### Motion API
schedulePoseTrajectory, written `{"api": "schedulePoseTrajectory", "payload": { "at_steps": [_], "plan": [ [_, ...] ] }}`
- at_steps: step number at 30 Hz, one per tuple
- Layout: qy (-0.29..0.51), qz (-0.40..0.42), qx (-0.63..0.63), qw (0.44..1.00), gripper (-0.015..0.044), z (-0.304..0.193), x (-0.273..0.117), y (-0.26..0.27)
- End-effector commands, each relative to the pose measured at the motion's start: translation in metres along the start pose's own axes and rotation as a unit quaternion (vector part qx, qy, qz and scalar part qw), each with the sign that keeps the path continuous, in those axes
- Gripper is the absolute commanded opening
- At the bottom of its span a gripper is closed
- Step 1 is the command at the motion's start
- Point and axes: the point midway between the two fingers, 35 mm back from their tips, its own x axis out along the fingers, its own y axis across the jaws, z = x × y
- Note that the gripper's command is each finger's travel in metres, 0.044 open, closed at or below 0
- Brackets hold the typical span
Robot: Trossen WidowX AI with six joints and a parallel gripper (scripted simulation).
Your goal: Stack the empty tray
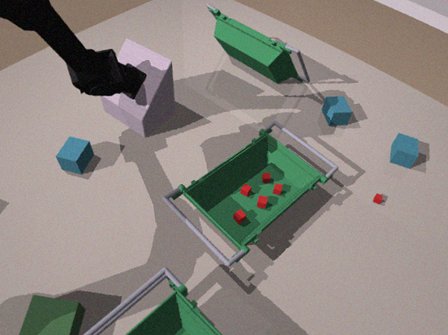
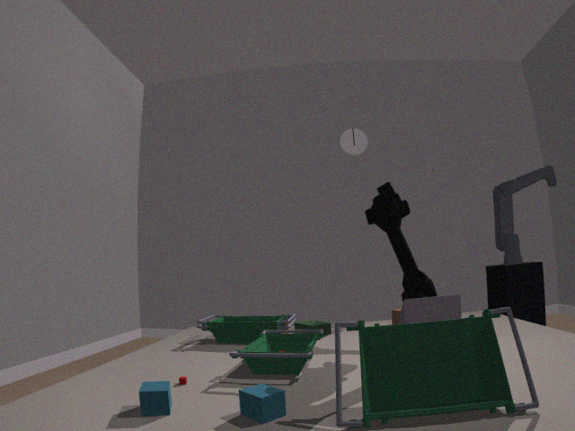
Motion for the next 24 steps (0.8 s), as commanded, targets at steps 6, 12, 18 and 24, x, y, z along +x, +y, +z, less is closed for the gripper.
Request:
{"api": "schedulePoseTrajectory", "payload": {
  "at_steps": [6, 12, 18, 24],
  "plan": [
    [0.000, 0.000, 0.000, 1.000, 0.0242, 0.000, 0.000, 0.000],
    [0.015, 0.003, 0.036, 0.999, 0.0085, -0.018, 0.007, 0.004],
    [0.069, 0.016, 0.127, 0.989, 0.0085, -0.070, 0.025, 0.029],
    [0.116, 0.032, 0.181, 0.976, 0.0085, -0.107, 0.034, 0.059]
  ]
}}
